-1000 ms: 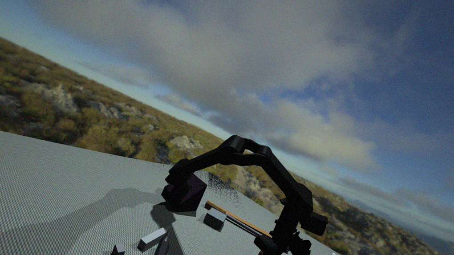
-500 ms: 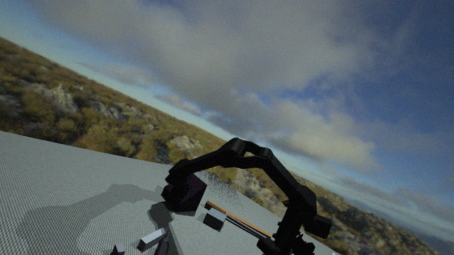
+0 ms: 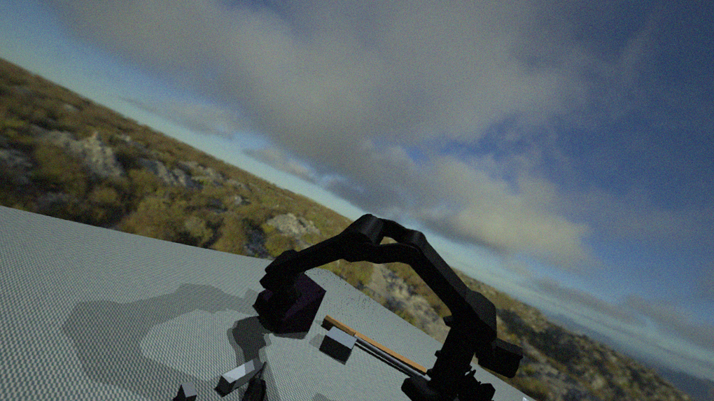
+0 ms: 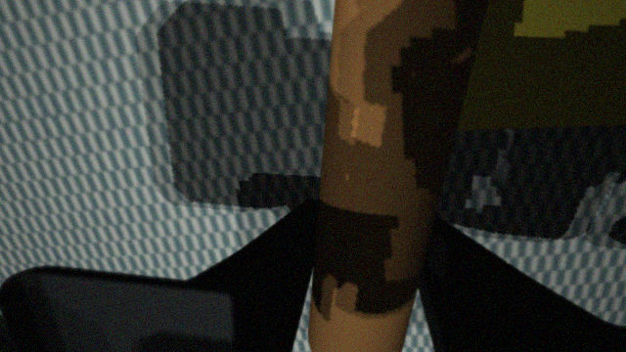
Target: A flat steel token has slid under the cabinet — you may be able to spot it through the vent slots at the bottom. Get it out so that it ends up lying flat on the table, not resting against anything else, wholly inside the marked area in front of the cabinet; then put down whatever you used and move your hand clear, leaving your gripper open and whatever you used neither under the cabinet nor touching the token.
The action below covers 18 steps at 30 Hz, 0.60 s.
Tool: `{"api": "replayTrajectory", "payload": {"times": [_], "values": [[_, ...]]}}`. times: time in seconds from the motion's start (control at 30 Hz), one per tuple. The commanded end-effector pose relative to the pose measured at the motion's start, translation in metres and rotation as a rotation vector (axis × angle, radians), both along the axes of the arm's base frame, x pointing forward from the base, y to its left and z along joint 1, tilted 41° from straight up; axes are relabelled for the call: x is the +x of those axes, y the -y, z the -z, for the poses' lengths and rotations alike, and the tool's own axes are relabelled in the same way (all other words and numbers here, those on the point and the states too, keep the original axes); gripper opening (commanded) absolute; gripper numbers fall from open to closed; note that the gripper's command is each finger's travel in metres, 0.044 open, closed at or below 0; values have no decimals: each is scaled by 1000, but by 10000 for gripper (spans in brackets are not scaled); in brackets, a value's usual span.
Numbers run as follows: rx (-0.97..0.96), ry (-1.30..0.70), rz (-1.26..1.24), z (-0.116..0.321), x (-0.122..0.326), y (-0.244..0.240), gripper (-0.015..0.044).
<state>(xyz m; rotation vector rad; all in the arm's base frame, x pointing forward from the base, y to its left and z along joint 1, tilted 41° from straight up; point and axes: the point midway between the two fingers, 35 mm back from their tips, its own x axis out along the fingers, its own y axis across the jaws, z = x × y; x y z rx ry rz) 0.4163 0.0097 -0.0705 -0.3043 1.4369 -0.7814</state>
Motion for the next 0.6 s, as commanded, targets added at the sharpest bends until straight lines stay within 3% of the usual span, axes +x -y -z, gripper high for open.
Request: {"api": "replayTrajectory", "payload": {"times": [0.0, 0.57], "values": [[-2, 2, 6, -4, -2, 7, 0], [-3, 2, 6, -7, -7, 10, 0]]}}
